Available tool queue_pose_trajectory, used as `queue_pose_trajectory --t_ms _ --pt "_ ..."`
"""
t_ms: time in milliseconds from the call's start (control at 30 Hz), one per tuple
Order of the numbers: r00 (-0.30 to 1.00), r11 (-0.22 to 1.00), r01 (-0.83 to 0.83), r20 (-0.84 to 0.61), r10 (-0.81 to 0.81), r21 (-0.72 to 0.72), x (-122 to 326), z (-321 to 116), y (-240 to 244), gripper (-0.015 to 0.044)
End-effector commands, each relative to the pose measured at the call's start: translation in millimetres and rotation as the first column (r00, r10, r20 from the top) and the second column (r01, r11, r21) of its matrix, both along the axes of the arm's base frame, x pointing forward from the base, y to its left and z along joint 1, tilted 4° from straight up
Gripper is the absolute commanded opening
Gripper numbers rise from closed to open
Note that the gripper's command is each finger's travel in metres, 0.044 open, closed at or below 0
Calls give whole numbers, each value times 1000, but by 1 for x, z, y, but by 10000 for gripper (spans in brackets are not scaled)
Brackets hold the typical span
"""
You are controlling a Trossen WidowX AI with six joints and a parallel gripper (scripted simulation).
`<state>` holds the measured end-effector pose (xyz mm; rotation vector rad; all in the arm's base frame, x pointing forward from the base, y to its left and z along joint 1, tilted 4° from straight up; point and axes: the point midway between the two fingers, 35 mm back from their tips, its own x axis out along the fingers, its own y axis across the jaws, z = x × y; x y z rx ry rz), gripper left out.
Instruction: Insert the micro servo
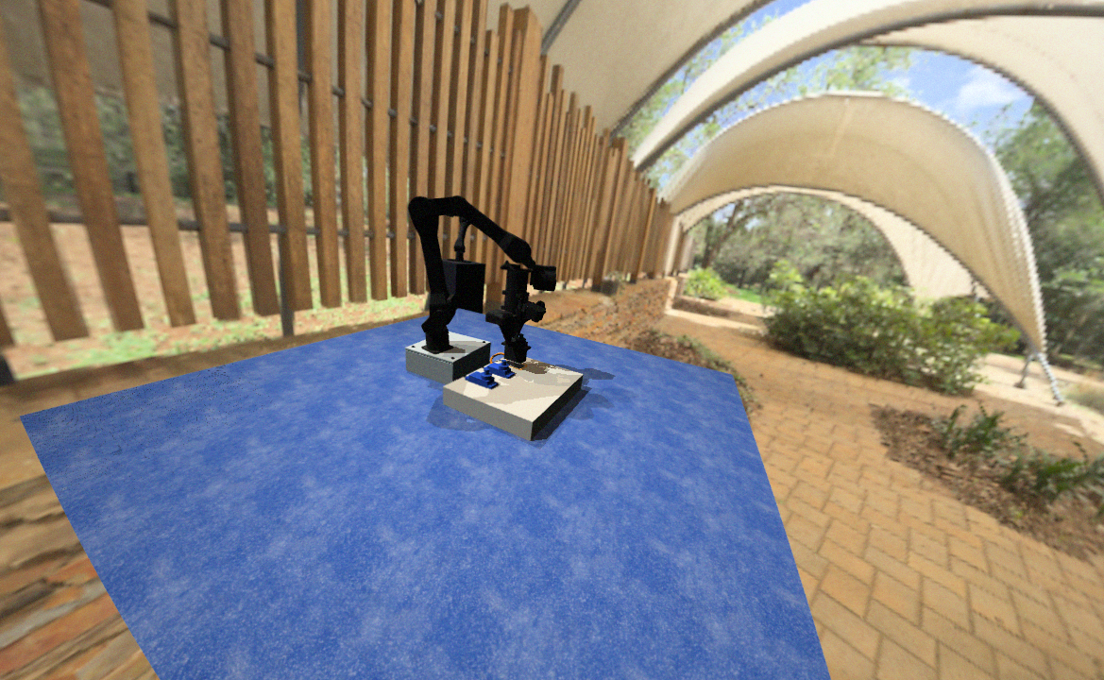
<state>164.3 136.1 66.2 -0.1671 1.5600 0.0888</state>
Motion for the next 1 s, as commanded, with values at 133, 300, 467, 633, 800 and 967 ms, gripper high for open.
queue_pose_trajectory --t_ms 133,300,467,633,800,967 --pt "1000 1000 6 -5 -6 0 -1 -7 0 0" --pt "1000 1000 6 -5 -6 0 -1 -7 0 0" --pt "1000 1000 6 -5 -6 0 -1 -7 0 0" --pt "1000 1000 6 -5 -6 0 -1 -11 -1 0" --pt "1000 1000 6 -5 -6 0 -1 -15 -1 0" --pt "1000 1000 6 -5 -6 0 -1 -18 -1 0"
